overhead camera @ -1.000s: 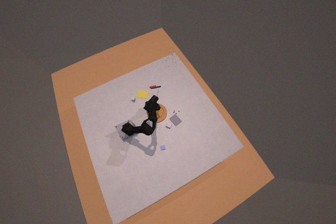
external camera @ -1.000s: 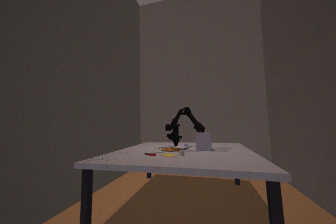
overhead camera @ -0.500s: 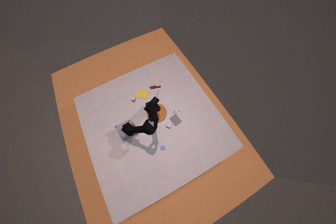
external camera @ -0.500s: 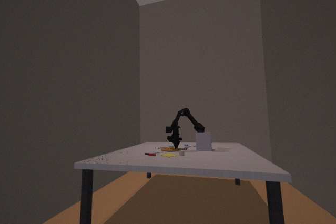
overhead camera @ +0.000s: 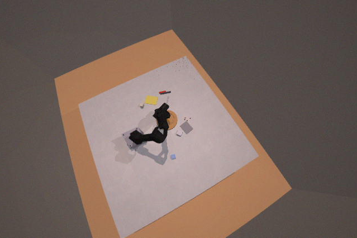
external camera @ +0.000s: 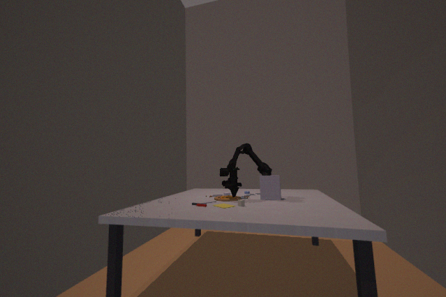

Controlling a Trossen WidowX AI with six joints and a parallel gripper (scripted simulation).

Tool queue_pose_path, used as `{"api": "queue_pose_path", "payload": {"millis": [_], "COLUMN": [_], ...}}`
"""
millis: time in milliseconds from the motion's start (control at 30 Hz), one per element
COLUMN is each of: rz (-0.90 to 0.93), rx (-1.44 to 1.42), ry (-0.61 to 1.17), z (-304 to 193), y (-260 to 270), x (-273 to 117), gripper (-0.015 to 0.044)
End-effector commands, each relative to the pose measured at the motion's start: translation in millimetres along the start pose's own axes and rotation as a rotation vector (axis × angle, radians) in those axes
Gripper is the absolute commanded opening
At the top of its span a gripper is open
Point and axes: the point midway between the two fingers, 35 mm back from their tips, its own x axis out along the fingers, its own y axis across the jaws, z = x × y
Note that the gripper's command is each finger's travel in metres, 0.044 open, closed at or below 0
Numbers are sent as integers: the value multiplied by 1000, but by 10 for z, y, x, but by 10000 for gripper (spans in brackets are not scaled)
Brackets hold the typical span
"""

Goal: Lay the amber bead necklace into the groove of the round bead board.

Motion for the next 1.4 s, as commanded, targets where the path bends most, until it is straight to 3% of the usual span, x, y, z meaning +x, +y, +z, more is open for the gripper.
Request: {"api": "queue_pose_path", "payload": {"millis": [0, 1367], "rz": [0, -5], "rx": [1, -6], "ry": [-1, 0], "z": [3, -41], "y": [1, -42], "x": [-3, -61], "gripper": [0, 0]}}
